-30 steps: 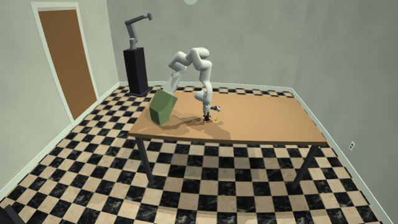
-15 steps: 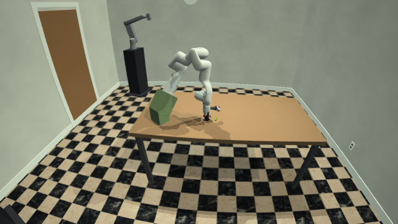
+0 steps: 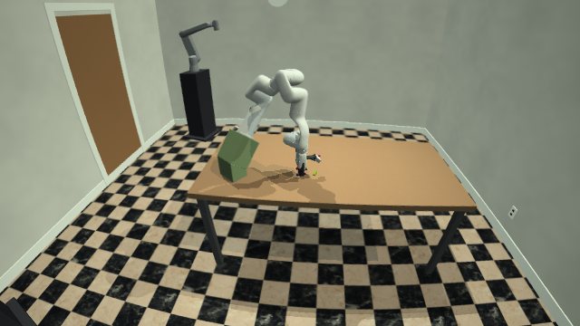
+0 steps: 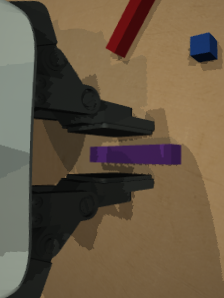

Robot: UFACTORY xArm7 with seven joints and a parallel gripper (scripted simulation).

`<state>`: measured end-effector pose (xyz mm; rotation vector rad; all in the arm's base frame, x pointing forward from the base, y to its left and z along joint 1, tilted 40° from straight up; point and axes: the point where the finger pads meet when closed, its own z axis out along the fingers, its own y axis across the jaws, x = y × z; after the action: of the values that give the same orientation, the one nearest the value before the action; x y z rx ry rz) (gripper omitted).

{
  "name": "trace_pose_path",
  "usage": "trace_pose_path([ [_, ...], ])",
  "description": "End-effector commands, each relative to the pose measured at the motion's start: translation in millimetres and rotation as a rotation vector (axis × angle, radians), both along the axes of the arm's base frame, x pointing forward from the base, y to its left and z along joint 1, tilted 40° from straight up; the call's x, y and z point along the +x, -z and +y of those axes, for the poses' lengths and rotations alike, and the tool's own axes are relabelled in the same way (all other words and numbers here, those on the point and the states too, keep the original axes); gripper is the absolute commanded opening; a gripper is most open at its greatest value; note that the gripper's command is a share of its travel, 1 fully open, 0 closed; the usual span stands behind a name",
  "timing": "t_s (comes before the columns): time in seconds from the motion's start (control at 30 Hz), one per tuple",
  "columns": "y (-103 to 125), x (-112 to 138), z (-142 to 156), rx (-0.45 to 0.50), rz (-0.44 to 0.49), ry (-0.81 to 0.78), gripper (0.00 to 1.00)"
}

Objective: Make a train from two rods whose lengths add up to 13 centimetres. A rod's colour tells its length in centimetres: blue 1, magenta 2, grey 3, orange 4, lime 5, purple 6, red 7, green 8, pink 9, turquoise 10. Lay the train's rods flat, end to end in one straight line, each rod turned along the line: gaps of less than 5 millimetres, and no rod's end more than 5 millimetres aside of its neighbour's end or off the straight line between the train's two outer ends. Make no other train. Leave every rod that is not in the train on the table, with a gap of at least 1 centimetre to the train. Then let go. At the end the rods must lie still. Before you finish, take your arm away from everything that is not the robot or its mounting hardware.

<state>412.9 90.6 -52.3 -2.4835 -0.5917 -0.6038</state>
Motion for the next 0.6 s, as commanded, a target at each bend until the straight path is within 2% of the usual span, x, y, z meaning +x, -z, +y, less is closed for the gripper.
trace_pose_path([
  [0.0, -0.2, 0.6, -1.1, -0.001, -0.001, 0.002, 0.24],
  [0.1, -0.2, 0.6, -1.1, -0.001, -0.001, 0.002, 0.24],
  [0.13, -0.2, 0.6, -1.1, -0.001, -0.001, 0.002, 0.04],
  [0.57, -0.2, 0.6, -1.1, -0.001, -0.001, 0.002, 0.04],
])
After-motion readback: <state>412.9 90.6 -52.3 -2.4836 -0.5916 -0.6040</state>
